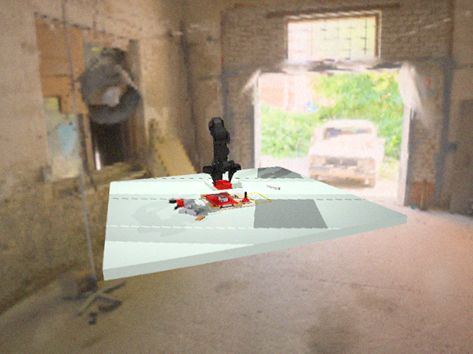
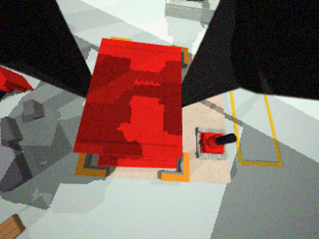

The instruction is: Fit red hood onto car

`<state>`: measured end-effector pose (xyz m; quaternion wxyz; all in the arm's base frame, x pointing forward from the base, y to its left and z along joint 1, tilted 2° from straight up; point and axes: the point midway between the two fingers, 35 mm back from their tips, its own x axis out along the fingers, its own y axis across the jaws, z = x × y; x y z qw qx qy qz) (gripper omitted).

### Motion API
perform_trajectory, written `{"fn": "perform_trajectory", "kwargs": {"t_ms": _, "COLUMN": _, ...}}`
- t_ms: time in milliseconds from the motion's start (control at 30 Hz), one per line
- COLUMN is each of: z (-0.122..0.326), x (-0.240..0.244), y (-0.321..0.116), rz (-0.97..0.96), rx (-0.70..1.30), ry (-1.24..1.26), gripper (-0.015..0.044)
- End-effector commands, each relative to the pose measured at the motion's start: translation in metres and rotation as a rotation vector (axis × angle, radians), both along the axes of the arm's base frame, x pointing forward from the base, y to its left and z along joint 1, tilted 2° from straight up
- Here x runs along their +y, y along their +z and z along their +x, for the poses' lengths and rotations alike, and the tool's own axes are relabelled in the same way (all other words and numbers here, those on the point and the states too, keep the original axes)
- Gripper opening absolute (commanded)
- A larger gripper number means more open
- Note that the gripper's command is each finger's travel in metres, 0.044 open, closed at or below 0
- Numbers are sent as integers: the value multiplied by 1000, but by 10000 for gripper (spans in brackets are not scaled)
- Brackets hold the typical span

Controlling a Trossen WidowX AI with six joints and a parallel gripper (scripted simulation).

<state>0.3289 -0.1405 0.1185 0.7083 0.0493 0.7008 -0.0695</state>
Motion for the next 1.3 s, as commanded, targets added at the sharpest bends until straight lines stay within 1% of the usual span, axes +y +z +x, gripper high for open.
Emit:
{"fn": "perform_trajectory", "kwargs": {"t_ms": 0, "z": 0, "x": 1, "y": 0, "rz": -5, "rx": -4, "ry": 11, "gripper": 0}}
{"fn": "perform_trajectory", "kwargs": {"t_ms": 433, "z": 1, "x": -1, "y": -46, "rz": -5, "rx": -4, "ry": 11, "gripper": 0}}
{"fn": "perform_trajectory", "kwargs": {"t_ms": 1267, "z": 1, "x": -1, "y": -47, "rz": -5, "rx": -4, "ry": 11, "gripper": 0}}
